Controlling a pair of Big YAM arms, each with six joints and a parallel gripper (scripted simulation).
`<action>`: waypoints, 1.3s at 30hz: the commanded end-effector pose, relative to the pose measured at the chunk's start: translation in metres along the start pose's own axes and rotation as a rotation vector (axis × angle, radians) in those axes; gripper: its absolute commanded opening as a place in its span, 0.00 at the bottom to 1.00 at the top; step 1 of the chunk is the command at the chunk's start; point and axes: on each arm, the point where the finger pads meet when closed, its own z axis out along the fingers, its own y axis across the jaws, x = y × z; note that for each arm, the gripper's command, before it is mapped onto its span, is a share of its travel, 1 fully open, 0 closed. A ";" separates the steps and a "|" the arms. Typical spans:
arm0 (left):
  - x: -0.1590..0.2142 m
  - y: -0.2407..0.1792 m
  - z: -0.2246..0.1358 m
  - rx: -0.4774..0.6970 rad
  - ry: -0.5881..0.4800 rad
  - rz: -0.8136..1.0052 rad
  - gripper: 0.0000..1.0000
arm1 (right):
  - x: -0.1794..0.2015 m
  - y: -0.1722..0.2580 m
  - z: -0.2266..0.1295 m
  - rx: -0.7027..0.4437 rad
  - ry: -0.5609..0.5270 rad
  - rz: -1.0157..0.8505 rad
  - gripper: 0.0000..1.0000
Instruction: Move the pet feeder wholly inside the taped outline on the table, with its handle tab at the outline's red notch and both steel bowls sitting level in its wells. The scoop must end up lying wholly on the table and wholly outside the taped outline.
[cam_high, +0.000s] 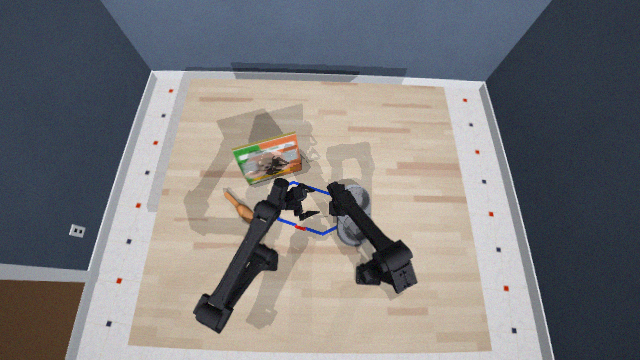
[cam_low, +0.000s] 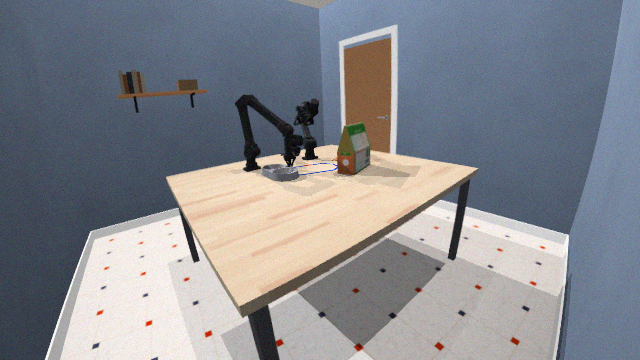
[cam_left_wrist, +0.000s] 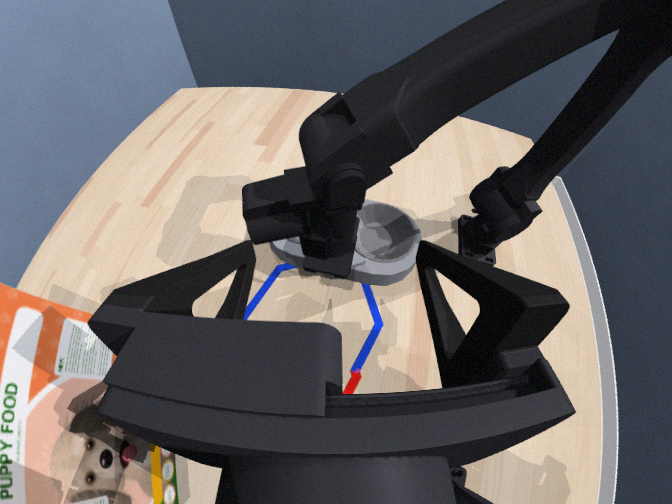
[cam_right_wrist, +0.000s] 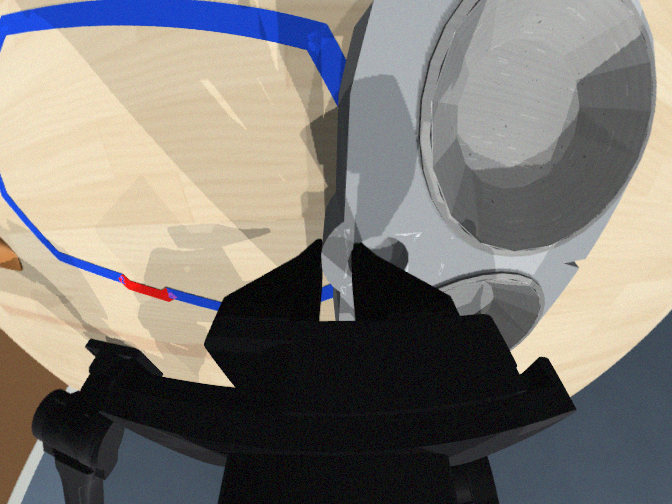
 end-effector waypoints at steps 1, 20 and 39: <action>-0.028 0.017 -0.015 -0.037 0.000 -0.072 1.00 | -0.022 0.007 -0.008 -0.013 -0.028 -0.014 0.11; -0.075 0.118 -0.144 -0.361 0.255 -0.941 1.00 | -0.022 0.007 -0.008 -0.013 -0.028 -0.014 0.11; -0.082 0.126 -0.167 -0.404 0.288 -1.027 1.00 | -0.022 0.007 -0.008 -0.013 -0.028 -0.014 0.11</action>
